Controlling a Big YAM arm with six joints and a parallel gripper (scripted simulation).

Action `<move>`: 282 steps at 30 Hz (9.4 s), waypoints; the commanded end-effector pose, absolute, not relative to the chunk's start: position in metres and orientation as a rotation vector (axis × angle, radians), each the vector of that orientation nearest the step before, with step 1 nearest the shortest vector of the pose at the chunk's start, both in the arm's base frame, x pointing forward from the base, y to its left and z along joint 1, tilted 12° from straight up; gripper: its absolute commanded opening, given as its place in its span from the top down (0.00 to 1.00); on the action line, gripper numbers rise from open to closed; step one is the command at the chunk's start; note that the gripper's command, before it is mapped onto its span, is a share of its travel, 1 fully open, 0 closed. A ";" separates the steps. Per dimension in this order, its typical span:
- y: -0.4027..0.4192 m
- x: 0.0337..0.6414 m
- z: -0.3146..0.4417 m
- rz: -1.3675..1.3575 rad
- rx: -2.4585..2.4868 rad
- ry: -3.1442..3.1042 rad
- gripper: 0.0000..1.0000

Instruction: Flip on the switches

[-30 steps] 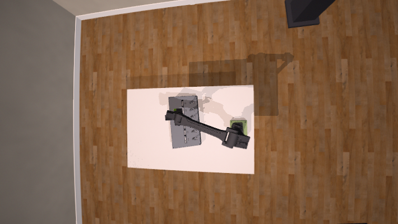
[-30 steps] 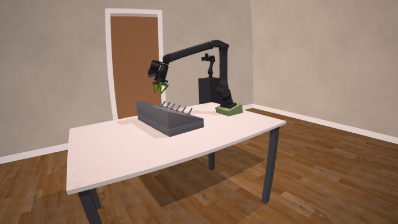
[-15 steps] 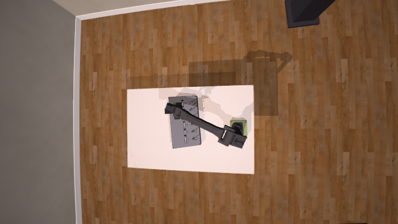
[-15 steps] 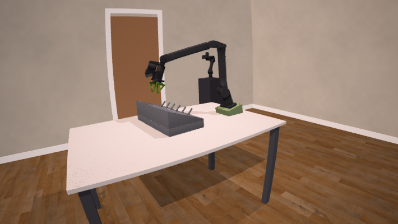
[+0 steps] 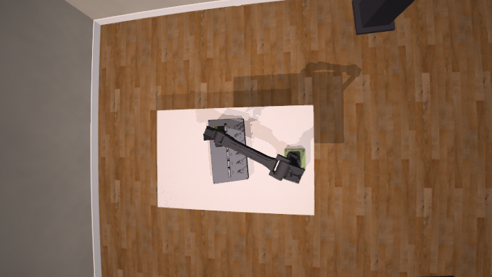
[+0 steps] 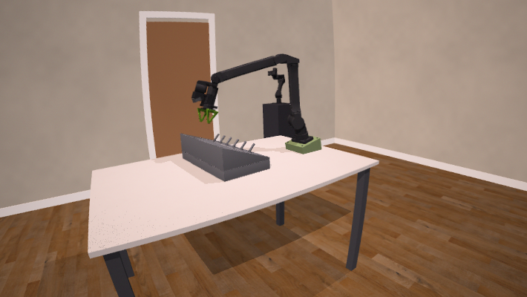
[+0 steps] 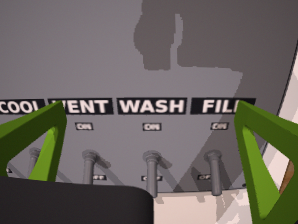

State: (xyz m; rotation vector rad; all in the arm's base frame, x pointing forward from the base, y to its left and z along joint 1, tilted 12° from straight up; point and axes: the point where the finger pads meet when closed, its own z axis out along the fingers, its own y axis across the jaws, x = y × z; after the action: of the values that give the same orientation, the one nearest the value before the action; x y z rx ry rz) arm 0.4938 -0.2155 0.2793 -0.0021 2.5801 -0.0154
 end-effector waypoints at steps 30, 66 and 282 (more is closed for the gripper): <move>-0.222 0.512 0.313 -0.050 -0.036 2.526 0.00; -0.291 0.506 0.313 -0.060 -0.018 2.530 0.00; -0.220 0.373 0.132 -0.019 -0.004 2.568 1.00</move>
State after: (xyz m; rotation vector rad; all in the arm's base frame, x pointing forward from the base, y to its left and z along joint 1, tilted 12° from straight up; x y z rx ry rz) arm 0.3713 -0.2221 0.1385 -0.0141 2.5651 -0.0281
